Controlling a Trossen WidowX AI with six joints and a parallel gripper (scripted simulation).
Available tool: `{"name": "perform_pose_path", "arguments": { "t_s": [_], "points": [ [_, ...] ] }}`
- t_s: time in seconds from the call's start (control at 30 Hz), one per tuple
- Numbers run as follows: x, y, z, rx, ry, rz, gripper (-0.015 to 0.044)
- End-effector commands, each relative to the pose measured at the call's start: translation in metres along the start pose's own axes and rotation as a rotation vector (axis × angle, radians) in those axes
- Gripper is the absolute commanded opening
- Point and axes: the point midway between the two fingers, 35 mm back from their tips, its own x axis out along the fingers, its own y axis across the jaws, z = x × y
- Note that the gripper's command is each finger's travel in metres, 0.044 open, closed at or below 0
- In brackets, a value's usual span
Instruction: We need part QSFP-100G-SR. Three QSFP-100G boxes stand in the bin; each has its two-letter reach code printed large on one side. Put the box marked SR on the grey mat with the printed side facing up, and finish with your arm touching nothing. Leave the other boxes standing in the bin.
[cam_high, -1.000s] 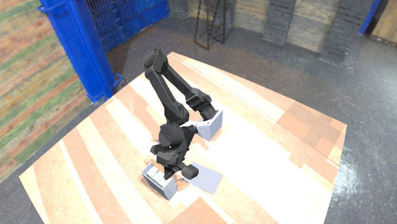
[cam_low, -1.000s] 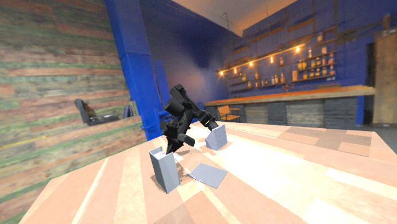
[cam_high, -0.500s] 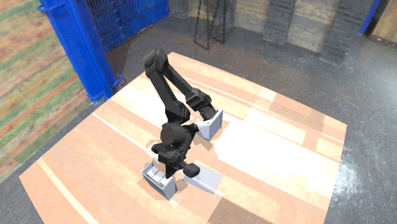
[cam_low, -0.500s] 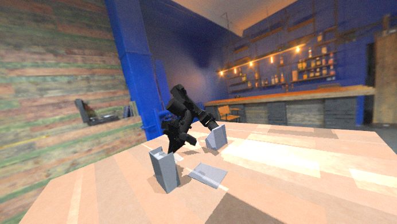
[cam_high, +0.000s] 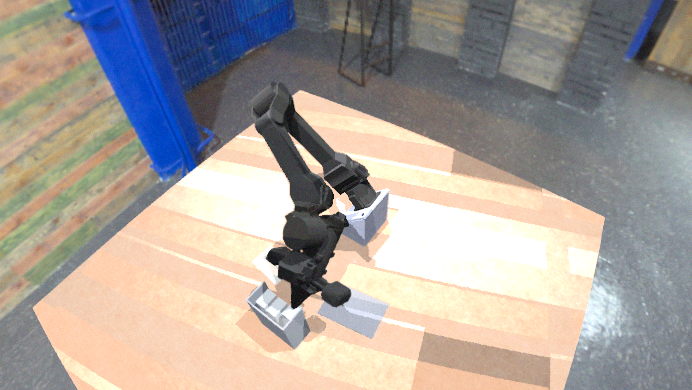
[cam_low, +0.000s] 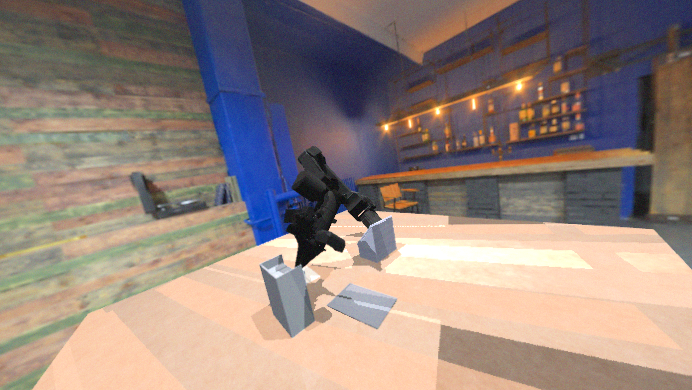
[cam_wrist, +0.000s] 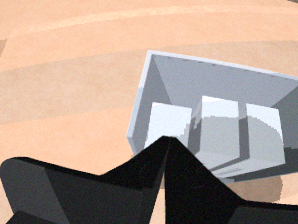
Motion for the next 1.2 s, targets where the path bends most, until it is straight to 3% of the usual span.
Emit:
{"name": "perform_pose_path", "arguments": {
  "t_s": [0.0,1.17],
  "points": [
    [-0.001,-0.001,-0.005,-0.004,0.008,-0.004,0.0],
    [-0.009,0.0,-0.021,-0.005,0.009,-0.003,0.0]
  ]
}}
